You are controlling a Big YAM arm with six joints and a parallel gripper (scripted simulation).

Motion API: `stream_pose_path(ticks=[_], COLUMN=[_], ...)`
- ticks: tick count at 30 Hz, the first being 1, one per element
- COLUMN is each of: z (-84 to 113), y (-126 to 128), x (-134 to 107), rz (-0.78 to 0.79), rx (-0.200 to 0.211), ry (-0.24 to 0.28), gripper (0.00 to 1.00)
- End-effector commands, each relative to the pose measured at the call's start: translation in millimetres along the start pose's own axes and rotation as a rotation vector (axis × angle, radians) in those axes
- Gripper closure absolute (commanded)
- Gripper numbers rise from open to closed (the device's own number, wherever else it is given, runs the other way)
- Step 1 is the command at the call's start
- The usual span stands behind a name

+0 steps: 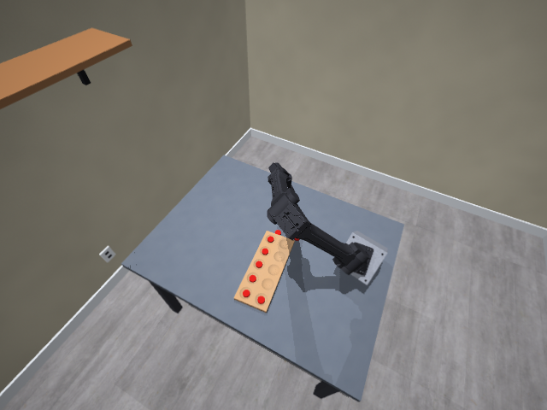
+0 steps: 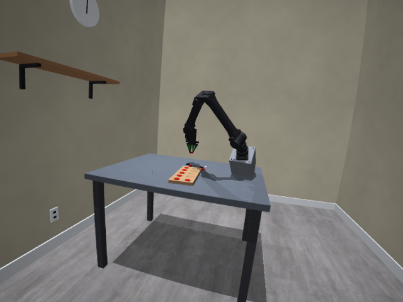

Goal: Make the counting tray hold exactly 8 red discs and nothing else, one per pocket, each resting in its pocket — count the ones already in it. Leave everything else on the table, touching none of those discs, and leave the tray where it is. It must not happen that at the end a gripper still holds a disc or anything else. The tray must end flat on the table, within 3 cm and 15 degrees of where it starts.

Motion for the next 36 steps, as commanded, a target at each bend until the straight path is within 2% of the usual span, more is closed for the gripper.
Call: stream_pose_path(ticks=[1,5,6,7,8,11,12,13,15,19,20,23,26,30,32,33,36], z=[-0.5,2.7,2.7,3.5,3.5,4.6,5.4,5.9,5.9,8.5,8.5,11.1,13.6,15.5,15.5,13.4,10.1], y=[22.7,67.5,67.3,81.0,81.0,116.4,119.8,130.8,130.8,158.1,158.1,162.2,159.2,155.0,155.0,150.8,151.4], x=[-18.3,-59.1,-59.4,-75.2,-75.2,-131.7,-135.4,-158.2,-158.2,-250.6,-250.6,-308.4,-347.7,-370.9,-370.9,-359.7,-365.3], rz=[0.01,0.024,0.023,0.025,0.025,0.025,0.025,0.025,0.025,0.025,0.025,0.023,0.021,0.019,0.019,-0.021,-0.008], rx=[-0.019,-0.029,-0.03,-0.032,-0.032,-0.037,-0.037,-0.037,-0.037,-0.023,-0.023,-0.007,0.007,0.017,0.017,0.007,0.0], ry=[0.01,-0.016,-0.015,-0.02,-0.02,-0.028,-0.028,-0.029,-0.029,-0.024,-0.024,-0.011,0.005,0.017,0.017,0.01,0.02], gripper=[1.0,1.0,1.0,1.0,1.0,1.0,1.0,1.0,1.0,1.0,1.0,1.0,1.0,1.0,1.0,1.0,1.0])
Point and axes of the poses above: the point where the finger pads meet when closed, its own z axis back along the fingers, its own y axis across the jaws, x = y × z, the point moved 9 cm from there along z, back along the fingers, and after that the axes turned 6 degrees about -z, right-handed, at the moved point
